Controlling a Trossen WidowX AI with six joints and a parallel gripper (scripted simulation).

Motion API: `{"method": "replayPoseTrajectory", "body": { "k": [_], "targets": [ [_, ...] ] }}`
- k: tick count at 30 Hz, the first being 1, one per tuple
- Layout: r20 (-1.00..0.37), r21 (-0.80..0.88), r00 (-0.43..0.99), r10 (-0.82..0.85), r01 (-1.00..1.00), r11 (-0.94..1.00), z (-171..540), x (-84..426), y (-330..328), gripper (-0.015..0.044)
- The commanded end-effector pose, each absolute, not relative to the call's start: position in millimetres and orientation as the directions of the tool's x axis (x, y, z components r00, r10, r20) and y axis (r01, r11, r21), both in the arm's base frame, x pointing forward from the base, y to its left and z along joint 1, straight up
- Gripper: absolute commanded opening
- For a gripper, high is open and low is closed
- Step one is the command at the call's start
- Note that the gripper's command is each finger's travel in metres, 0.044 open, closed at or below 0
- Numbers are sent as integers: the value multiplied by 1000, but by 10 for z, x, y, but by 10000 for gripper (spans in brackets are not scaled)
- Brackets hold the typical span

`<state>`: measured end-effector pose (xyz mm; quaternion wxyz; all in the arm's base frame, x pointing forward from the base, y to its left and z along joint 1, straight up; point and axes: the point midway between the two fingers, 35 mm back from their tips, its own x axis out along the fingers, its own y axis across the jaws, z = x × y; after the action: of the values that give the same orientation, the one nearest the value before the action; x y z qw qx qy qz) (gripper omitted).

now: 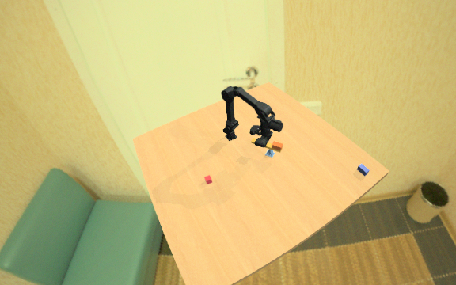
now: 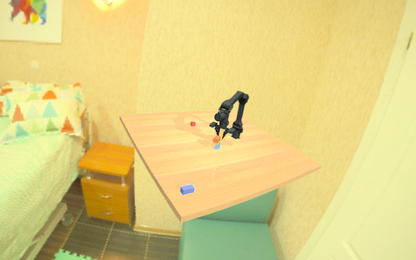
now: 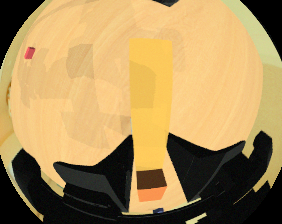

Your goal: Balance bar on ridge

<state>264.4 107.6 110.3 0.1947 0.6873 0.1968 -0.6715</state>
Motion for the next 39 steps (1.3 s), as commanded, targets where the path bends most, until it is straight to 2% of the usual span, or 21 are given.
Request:
{"method": "replayPoseTrajectory", "body": {
  "k": [1, 39],
  "targets": [
    [-1000, 4, 23, 9, 528, -849, 1098, 2649, 1077, 0],
    [-1000, 4, 23, 9, 528, -849, 1066, 2645, 1076, 0]
  ]
}}
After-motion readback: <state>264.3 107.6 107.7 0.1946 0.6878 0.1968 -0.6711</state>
